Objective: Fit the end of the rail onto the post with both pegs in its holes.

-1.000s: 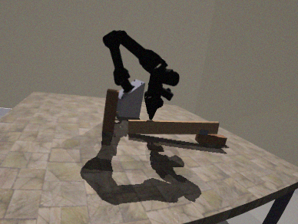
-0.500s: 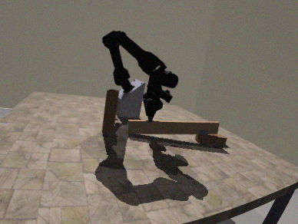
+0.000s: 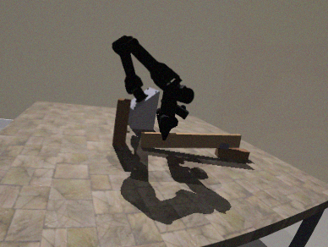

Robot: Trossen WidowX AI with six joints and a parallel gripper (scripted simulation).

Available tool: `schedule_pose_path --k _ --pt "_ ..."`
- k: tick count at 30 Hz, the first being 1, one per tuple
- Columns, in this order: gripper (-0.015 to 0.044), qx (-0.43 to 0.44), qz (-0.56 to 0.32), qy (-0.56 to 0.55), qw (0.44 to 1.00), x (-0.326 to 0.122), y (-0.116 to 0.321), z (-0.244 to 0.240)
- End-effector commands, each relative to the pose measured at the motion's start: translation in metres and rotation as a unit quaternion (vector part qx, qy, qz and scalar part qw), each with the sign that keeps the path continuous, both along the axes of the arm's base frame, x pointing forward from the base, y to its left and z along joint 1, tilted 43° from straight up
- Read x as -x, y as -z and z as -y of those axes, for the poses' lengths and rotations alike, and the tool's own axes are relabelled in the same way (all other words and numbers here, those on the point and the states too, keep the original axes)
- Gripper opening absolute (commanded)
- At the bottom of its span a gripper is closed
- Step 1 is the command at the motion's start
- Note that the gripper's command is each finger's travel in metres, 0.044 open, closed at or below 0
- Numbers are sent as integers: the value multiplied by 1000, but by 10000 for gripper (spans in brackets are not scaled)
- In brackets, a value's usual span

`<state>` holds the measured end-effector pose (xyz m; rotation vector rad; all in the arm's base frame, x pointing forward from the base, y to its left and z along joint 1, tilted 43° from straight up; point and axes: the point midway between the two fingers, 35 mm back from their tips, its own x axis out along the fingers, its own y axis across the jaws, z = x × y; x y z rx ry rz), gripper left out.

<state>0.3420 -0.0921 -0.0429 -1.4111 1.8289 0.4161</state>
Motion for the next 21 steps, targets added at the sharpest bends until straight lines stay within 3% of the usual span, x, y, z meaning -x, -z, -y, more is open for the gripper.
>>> schedule_pose_path --k 1,21 --pt "440 2 -2 -2 1000 1 5 5" --pt "440 4 -3 -4 1000 6 25 25"
